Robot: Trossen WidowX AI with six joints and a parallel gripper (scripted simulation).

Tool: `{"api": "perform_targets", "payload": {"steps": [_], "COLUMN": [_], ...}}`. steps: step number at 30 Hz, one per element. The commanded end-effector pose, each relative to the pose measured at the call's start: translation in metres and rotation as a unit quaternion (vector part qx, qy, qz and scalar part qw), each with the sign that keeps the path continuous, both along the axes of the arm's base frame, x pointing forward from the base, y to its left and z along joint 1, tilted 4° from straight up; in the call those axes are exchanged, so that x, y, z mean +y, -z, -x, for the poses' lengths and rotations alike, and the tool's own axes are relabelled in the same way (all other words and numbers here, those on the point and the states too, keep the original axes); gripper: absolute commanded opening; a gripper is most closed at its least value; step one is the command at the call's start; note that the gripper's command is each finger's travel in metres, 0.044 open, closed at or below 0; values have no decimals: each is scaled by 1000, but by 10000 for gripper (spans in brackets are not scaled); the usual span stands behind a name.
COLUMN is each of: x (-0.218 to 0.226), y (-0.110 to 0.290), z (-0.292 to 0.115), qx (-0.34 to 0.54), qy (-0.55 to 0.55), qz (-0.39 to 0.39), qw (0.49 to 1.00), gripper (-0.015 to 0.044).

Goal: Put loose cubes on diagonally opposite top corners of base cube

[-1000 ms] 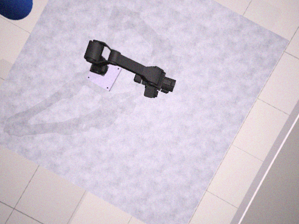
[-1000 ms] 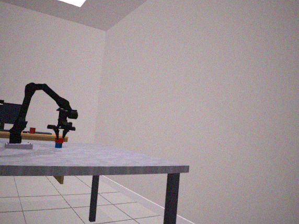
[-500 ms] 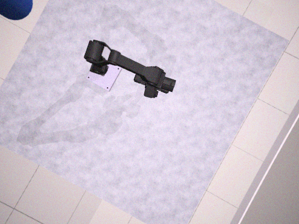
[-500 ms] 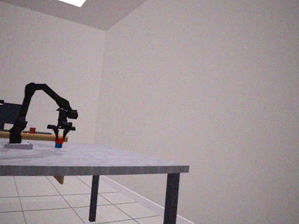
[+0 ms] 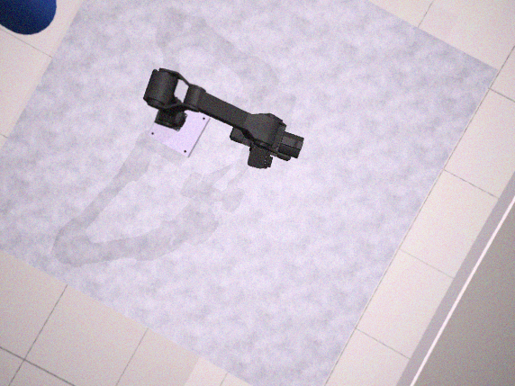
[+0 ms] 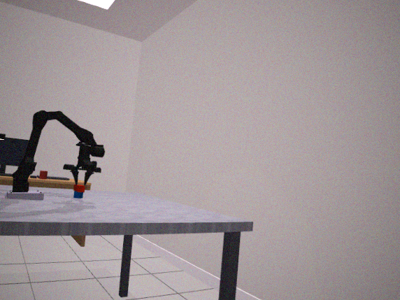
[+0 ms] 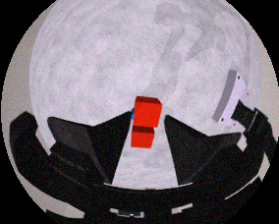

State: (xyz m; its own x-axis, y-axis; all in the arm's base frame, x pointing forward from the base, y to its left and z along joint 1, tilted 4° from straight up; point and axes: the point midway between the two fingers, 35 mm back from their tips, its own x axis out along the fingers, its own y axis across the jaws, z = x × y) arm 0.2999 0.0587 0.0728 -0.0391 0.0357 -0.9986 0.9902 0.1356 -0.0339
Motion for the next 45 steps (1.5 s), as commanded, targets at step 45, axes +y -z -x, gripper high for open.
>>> {"api": "perform_targets", "payload": {"steps": [45], "x": [-2], "y": [-50], "z": [-3], "qx": [-6], "qy": [-1], "qz": [-1], "qw": [1000], "gripper": [205]}}
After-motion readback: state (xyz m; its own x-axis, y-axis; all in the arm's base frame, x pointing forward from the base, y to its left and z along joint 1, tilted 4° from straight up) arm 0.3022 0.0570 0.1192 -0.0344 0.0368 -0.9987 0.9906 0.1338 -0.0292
